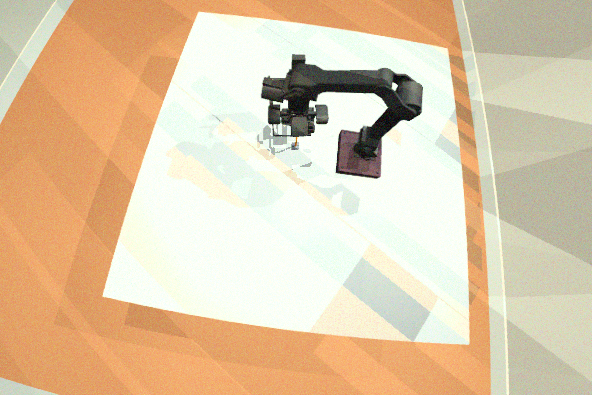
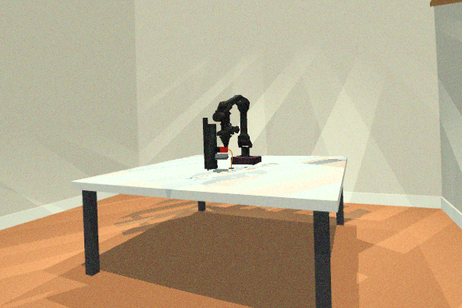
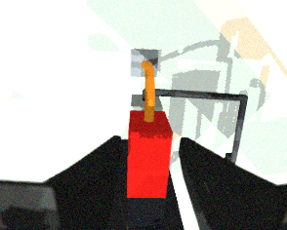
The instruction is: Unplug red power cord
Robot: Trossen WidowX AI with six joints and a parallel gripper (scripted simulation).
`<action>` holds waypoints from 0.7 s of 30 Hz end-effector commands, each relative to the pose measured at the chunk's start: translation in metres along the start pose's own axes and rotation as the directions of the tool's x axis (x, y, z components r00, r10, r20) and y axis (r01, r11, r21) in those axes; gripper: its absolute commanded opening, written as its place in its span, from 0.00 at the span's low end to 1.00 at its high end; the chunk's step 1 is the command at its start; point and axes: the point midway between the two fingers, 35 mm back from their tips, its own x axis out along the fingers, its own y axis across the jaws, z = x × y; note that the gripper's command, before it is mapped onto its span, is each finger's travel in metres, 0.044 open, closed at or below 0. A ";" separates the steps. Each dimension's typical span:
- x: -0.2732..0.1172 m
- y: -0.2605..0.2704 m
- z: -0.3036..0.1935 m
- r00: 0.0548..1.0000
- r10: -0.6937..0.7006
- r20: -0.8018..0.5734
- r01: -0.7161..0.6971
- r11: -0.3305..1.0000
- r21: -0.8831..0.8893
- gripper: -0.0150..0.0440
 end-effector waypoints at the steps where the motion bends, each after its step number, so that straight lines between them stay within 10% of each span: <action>1: -0.001 0.000 -0.005 1.000 0.000 -0.001 0.000 1.000 -0.004 0.53; 21: 0.009 -0.001 -0.005 1.000 -0.005 -0.001 0.005 1.000 0.000 0.48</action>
